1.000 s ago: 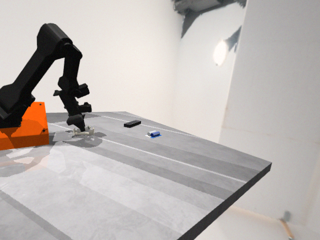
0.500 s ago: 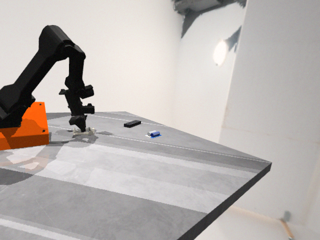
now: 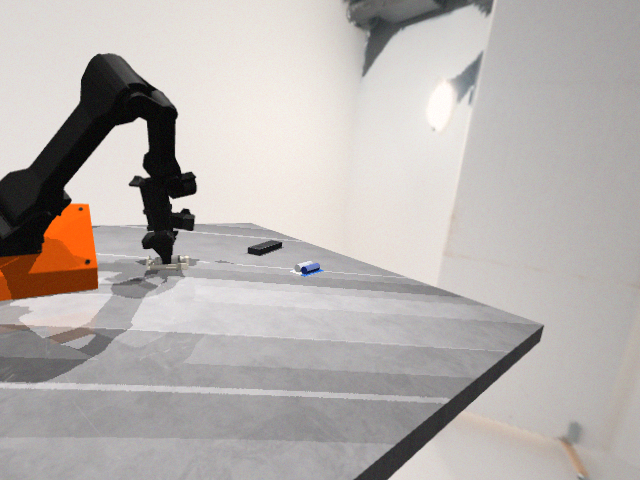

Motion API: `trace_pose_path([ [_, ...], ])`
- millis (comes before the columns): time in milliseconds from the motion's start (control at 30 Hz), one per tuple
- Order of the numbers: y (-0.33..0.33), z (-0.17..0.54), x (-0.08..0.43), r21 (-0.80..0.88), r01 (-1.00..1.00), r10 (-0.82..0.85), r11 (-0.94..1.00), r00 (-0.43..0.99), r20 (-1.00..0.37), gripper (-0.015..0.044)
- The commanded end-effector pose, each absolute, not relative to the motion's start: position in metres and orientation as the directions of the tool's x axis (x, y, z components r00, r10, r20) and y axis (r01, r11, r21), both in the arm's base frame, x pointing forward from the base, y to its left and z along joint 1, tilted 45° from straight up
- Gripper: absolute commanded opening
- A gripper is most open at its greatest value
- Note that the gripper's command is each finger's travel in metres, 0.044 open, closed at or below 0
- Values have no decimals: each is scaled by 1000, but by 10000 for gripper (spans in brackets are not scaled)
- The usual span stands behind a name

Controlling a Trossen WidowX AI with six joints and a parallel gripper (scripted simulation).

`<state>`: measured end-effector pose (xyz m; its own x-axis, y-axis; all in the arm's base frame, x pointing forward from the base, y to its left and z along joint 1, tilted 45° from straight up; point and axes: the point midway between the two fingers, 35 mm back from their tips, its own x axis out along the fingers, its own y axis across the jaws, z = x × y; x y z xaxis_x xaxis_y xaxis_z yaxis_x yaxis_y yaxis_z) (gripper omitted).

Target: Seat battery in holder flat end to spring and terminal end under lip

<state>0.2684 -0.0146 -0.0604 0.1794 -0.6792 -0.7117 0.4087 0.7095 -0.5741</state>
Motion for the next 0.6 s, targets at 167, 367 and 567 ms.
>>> trace_pose_path([
  [167, -18, -63, 264, -572, 412, -657, 709, 94, -748, 64],
  [367, -20, -61, 264, -568, 416, -640, 710, 45, -767, 64],
  [567, -21, -60, 265, -563, 418, -627, 714, 22, -779, 64],
])
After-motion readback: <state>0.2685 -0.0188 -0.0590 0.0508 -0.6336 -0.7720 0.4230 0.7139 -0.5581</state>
